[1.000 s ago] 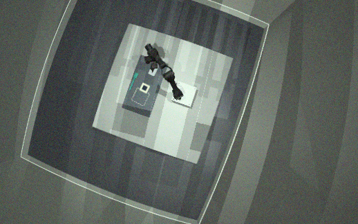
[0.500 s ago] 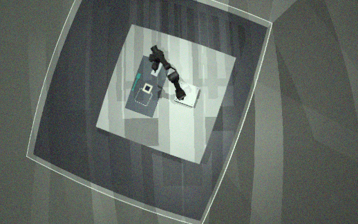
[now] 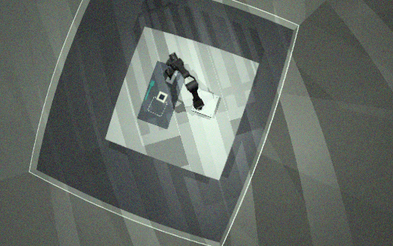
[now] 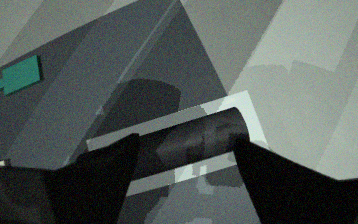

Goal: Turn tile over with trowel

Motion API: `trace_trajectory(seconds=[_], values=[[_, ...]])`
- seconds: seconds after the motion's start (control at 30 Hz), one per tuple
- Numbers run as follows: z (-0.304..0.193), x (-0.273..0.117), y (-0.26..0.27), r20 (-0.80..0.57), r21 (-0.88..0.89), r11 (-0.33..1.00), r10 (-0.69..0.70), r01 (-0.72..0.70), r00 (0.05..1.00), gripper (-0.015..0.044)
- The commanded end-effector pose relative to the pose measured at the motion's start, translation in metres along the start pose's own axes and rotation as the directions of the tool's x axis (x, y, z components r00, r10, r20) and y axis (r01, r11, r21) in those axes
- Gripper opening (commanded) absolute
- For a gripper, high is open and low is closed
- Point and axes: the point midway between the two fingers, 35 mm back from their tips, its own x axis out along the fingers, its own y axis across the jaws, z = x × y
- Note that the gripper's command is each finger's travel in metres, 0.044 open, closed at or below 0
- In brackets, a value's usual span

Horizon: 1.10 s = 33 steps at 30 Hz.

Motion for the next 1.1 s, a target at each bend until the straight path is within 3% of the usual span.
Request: trace_trajectory(seconds=[0.0, 0.5, 1.07], values=[[-0.008, 0.003, 0.002, 0.029, 0.145, 0.989, 0.022, -0.026, 0.999, 0.03], [-0.022, 0.004, 0.011, 0.159, 0.576, 0.802, 0.079, -0.157, 0.984, 0.03], [-0.043, -0.003, 0.024, 0.296, 0.869, 0.369, 0.146, -0.33, 0.944, 0.03]])
